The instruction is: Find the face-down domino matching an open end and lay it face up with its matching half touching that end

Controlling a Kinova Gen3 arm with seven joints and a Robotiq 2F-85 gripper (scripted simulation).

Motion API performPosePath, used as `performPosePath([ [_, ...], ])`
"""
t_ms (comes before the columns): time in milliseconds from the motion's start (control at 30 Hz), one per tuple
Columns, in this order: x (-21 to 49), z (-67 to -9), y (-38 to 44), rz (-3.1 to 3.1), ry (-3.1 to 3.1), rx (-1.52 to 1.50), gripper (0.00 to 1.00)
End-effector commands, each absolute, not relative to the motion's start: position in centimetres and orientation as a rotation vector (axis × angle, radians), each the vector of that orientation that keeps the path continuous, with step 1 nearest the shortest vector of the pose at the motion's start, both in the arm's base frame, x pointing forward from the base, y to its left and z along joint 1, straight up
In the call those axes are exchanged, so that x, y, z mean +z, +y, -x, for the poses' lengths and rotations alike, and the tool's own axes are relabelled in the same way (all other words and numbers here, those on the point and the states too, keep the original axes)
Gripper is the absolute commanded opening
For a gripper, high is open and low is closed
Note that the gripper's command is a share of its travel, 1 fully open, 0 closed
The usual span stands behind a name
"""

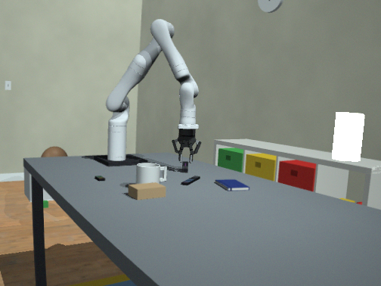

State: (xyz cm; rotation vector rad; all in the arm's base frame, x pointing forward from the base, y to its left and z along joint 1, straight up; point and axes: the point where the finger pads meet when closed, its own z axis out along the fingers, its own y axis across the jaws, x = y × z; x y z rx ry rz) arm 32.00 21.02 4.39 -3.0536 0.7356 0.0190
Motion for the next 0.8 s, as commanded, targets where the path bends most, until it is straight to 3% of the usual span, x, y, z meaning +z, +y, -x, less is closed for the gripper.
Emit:
performPosePath([
  [0, 4.25, -32.21, 20.78, 3.057, 0.726, 0.012, 0.47],
  [367, 4.25, -32.21, 20.78, 3.057, 0.726, 0.012, 0.47],
  [400, 4.25, -32.21, 20.78, 3.057, 0.726, 0.012, 0.33],
  [767, 4.25, -32.21, 20.78, 3.057, 0.726, 0.012, 0.33],
])
